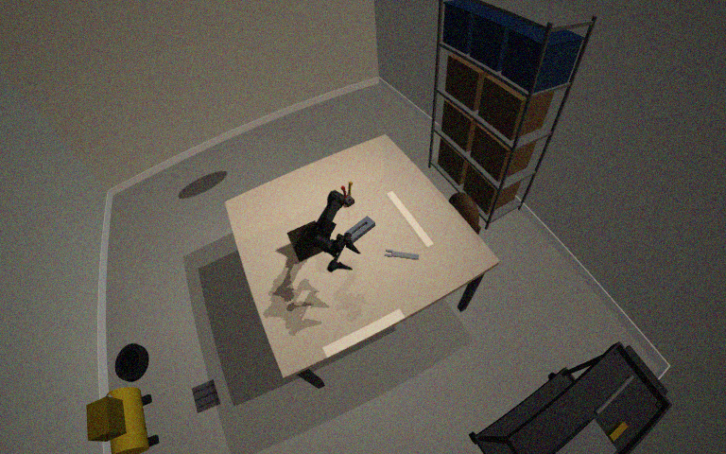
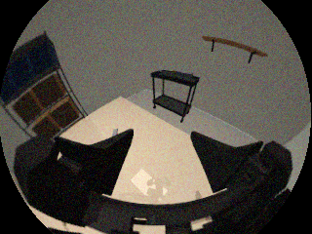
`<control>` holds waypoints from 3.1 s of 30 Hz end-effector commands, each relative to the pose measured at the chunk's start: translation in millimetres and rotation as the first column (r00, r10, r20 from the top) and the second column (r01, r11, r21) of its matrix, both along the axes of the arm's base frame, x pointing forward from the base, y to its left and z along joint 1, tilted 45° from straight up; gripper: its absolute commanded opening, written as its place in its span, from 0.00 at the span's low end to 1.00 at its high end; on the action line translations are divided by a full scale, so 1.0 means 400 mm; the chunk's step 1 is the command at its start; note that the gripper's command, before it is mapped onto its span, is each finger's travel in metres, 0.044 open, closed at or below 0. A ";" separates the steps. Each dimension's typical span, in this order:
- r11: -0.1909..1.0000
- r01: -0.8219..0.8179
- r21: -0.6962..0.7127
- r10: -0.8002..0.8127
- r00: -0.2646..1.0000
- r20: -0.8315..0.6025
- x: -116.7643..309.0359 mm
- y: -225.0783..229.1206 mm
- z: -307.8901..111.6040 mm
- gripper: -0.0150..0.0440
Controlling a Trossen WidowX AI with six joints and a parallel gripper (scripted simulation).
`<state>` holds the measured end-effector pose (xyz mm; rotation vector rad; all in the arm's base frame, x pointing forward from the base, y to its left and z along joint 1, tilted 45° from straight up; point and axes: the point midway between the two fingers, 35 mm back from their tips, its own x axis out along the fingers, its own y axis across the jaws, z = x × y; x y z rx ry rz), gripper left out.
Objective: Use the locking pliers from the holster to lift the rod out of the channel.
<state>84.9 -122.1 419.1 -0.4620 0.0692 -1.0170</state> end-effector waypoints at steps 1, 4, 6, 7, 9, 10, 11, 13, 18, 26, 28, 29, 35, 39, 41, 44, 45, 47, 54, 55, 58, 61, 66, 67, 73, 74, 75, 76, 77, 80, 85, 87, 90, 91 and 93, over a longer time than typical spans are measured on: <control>1.000 -0.004 -0.001 0.004 1.000 0.002 0.000 0.000 0.001 0.98; 0.998 -0.060 -0.018 0.060 0.997 0.037 0.000 0.003 0.012 1.00; 0.994 -0.105 -0.036 0.107 0.992 0.061 0.003 0.007 0.022 1.00; 0.990 -0.134 -0.050 0.137 0.988 0.076 0.005 0.010 0.029 1.00; 0.976 -0.203 -0.082 0.212 0.971 0.112 0.011 0.017 0.046 1.00; 0.967 -0.237 -0.098 0.248 0.960 0.131 0.013 0.019 0.054 1.00; 0.956 -0.270 -0.114 0.285 0.946 0.151 0.016 0.021 0.062 1.00; 0.933 -0.331 -0.144 0.354 0.915 0.191 0.020 0.024 0.077 1.00; 0.870 -0.451 -0.200 0.493 0.820 0.291 0.034 0.017 0.104 1.00; 0.782 -0.584 -0.219 0.614 0.658 0.437 0.089 -0.017 0.115 1.00; 0.763 -0.611 -0.210 0.627 0.623 0.468 0.112 -0.026 0.110 1.00; 0.754 -0.625 -0.202 0.632 0.607 0.482 0.125 -0.030 0.107 1.00; 0.701 -0.701 -0.131 0.641 0.539 0.547 0.221 -0.040 0.070 1.00; 0.661 -0.748 -0.060 0.641 0.522 0.563 0.300 -0.025 0.030 1.00; 0.639 -0.769 -0.020 0.643 0.520 0.562 0.341 -0.009 0.006 1.00; 0.602 -0.797 0.044 0.654 0.524 0.546 0.402 0.026 -0.034 1.00; 0.589 -0.806 0.066 0.659 0.526 0.537 0.422 0.041 -0.048 1.00; 0.562 -0.820 0.111 0.674 0.531 0.513 0.459 0.075 -0.078 1.00; 0.468 -0.846 0.255 0.762 0.533 0.367 0.558 0.237 -0.196 1.00; 0.456 -0.847 0.273 0.778 0.528 0.339 0.567 0.264 -0.214 1.00; 0.439 -0.848 0.298 0.803 0.518 0.293 0.577 0.305 -0.241 1.00; 0.439 -0.848 0.298 0.803 0.518 0.293 0.577 0.305 -0.241 1.00; 0.452 -0.830 0.326 0.807 0.536 0.247 0.594 0.307 -0.260 1.00; 0.469 -0.807 0.360 0.811 0.554 0.186 0.614 0.311 -0.286 1.00; 0.591 -0.618 0.519 0.804 0.510 -0.308 0.711 0.343 -0.484 1.00; 0.610 -0.588 0.531 0.792 0.471 -0.389 0.719 0.349 -0.518 1.00; 0.631 -0.559 0.538 0.775 0.425 -0.467 0.725 0.355 -0.551 1.00; 0.651 -0.533 0.541 0.754 0.371 -0.541 0.728 0.360 -0.583 1.00; 0.670 -0.508 0.541 0.729 0.310 -0.610 0.730 0.366 -0.614 1.00; 0.716 -0.456 0.529 0.638 0.117 -0.761 0.727 0.379 -0.692 1.00; 0.764 -0.416 0.493 0.437 -0.229 -0.870 0.703 0.396 -0.795 1.00; 0.774 -0.413 0.480 0.334 -0.377 -0.864 0.687 0.402 -0.832 1.00; 0.786 -0.416 0.457 0.145 -0.594 -0.791 0.663 0.410 -0.880 1.00; 0.788 -0.420 0.450 0.077 -0.658 -0.749 0.656 0.411 -0.894 1.00; 0.789 -0.430 0.440 -0.059 -0.765 -0.642 0.642 0.415 -0.918 1.00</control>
